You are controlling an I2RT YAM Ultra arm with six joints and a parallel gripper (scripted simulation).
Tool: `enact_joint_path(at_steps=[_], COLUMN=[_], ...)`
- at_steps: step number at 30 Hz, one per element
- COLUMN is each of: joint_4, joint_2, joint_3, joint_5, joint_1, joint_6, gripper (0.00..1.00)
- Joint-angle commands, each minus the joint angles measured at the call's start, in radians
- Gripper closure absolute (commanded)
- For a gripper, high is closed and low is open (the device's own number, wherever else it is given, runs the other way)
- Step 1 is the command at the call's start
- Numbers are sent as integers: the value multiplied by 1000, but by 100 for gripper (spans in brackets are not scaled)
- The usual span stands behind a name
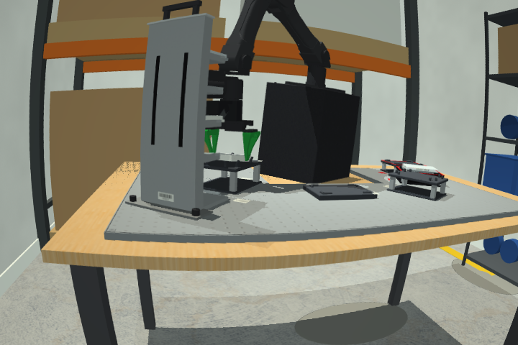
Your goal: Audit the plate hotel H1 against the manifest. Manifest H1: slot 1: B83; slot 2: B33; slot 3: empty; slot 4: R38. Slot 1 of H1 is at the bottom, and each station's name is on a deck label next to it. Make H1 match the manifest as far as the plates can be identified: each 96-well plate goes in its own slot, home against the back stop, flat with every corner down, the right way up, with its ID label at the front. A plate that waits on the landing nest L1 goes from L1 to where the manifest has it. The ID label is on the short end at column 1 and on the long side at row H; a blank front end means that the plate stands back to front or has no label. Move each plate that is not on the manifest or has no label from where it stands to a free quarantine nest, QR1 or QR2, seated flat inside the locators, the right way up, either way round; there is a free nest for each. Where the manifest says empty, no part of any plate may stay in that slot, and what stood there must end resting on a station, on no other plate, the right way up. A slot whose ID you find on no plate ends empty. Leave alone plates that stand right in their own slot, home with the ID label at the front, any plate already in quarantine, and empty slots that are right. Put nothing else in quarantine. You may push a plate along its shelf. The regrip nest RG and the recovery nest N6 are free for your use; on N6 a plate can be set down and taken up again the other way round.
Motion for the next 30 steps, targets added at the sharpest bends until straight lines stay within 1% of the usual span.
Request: enact_joint_path(at_steps=[1,3,9,10,12,13,30], joint_4=[23,30,45,32,32,32,32], joint_2=[-34,12,36,20,20,20,20], joint_3=[30,33,42,23,22,22,23], joint_5=[-6,-6,-6,-2,-2,-2,-2], joint_1=[4,6,12,3,3,3,3], joint_6=[4,6,7,4,4,4,4], gripper=[0,0,0,0,0,14,14])
